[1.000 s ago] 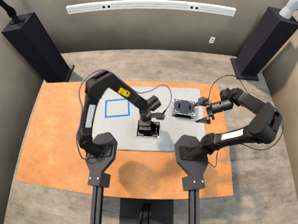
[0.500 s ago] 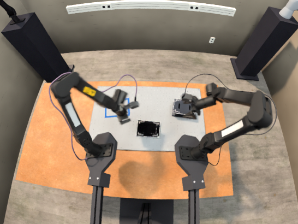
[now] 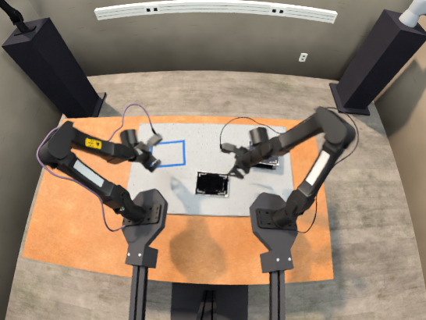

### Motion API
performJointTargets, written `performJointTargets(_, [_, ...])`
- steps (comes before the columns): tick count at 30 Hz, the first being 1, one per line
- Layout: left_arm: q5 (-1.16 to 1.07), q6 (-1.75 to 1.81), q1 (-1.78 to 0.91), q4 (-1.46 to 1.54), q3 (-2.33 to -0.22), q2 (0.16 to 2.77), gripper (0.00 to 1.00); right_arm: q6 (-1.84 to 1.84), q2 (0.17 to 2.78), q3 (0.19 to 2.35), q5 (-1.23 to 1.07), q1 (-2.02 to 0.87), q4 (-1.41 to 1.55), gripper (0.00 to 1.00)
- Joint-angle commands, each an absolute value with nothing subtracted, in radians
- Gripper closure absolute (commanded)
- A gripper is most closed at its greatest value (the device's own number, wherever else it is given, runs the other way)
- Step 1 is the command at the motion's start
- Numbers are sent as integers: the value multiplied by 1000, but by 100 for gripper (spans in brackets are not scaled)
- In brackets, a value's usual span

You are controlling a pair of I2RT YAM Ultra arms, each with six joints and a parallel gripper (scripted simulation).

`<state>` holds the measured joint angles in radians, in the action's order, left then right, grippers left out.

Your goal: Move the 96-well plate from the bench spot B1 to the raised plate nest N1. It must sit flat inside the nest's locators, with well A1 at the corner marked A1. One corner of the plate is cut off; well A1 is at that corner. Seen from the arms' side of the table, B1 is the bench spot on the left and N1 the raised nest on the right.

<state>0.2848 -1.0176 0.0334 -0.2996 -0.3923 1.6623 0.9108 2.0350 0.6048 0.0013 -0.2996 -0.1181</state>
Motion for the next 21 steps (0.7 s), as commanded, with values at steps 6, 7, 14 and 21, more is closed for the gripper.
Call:
performJointTargets(6, [-9,-1014,324,-304,-440,1488,0,549,2292,501,174,-501,-601,0])
performJointTargets(7, [-39,-1004,362,-301,-454,1478,0,515,2318,488,190,-523,-647,0])
performJointTargets(14, [-172,-915,511,-296,-542,1490,0,363,2446,433,287,-627,-882,0])
performJointTargets(21, [-268,-791,656,-312,-681,1531,0,276,2588,396,359,-724,-1049,0])
